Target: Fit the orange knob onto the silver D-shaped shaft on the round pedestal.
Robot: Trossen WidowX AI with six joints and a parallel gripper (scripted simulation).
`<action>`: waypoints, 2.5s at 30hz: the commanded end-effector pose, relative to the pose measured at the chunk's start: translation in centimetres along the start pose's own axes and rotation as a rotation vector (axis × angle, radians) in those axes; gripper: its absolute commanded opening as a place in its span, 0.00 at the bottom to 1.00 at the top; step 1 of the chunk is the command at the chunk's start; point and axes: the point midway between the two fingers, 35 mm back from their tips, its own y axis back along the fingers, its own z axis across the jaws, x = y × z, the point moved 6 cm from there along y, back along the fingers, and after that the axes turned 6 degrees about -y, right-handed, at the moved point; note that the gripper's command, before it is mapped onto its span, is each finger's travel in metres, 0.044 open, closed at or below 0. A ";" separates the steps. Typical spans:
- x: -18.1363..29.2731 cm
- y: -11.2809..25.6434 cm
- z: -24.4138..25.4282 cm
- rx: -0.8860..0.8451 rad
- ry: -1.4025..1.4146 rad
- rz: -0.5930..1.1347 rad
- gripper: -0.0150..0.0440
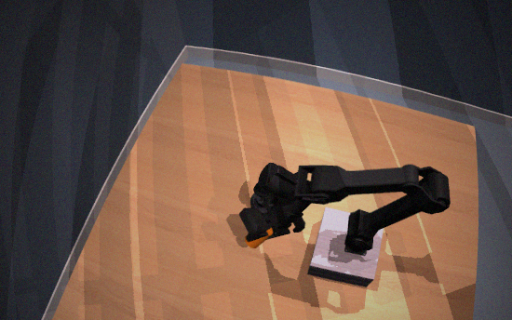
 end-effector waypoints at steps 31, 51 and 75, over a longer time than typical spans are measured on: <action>0.2 -6.5 1.7 0.673 0.005 -0.076 0.25; -0.7 -13.4 -2.5 0.737 0.008 -0.085 0.25; -1.0 -17.9 -6.4 0.764 0.010 -0.081 0.43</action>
